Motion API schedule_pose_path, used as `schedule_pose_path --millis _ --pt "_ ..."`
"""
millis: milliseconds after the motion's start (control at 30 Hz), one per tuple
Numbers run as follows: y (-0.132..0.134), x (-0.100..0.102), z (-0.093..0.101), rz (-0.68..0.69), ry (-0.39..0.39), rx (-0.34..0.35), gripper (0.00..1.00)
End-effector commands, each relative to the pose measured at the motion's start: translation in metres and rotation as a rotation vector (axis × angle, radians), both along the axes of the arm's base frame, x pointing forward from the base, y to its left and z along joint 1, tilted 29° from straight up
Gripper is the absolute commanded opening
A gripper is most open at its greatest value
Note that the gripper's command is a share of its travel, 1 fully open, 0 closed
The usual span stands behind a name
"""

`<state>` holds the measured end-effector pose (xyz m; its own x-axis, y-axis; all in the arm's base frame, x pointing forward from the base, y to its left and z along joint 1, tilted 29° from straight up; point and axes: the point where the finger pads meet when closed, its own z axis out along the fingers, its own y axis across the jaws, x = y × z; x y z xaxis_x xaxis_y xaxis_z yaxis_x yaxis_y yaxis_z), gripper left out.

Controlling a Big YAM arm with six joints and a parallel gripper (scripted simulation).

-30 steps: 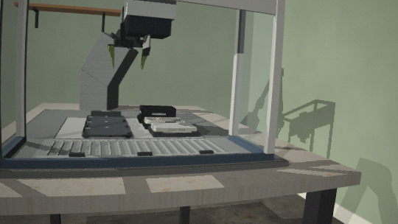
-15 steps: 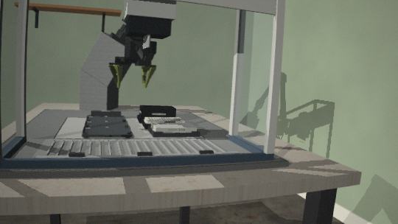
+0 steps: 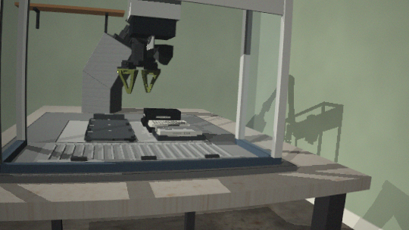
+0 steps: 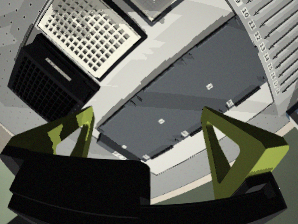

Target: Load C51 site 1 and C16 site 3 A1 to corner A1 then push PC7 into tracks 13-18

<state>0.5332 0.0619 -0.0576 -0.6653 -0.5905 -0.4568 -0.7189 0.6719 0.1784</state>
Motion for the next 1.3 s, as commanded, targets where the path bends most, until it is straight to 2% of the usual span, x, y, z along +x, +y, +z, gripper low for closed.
schedule_pose_path --millis 0,167,233,667,900,933,1000,1233,1267 --pt "-0.015 0.010 0.011 0.126 -0.105 -0.040 1.00" --pt "-0.015 0.010 0.011 0.271 -0.178 -0.076 1.00" --pt "-0.015 0.010 0.011 0.271 -0.178 -0.076 1.00" --pt "-0.015 0.009 0.011 0.649 -0.368 -0.170 1.00" --pt "-0.005 0.011 0.011 0.659 -0.370 -0.166 1.00" --pt "-0.006 0.010 -0.001 0.666 -0.366 -0.167 1.00" --pt "0.007 0.015 -0.003 0.685 -0.377 -0.168 1.00" --pt "0.016 0.021 -0.018 0.666 -0.372 -0.164 1.00" --pt "0.017 0.025 -0.012 0.665 -0.386 -0.169 1.00"
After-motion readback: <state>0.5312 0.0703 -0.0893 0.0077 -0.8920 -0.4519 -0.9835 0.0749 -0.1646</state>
